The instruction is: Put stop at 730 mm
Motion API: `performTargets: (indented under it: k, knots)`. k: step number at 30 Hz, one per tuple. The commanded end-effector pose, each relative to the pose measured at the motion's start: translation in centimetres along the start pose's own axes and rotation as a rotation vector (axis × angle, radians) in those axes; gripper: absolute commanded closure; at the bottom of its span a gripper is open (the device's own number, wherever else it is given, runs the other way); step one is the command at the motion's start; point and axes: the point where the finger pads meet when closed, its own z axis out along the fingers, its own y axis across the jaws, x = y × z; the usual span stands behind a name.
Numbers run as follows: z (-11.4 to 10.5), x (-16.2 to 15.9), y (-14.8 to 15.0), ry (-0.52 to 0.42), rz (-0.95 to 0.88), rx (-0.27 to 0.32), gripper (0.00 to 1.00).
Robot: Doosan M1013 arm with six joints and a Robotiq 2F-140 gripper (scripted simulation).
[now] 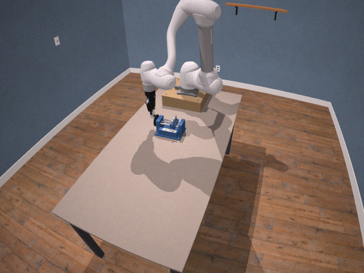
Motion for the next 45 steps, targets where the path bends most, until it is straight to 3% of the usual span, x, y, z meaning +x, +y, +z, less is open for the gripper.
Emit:
performTargets:
  k: [1,22,45]
  knots:
    - [0.7,0.0,1.1,0.0,0.0,-0.001,0.96]
    - [4.1,0.0,2.0,0.0,0.0,-0.001,0.96]
    - [6.2,0.0,-0.4,0.0,0.0,-0.001,0.96]
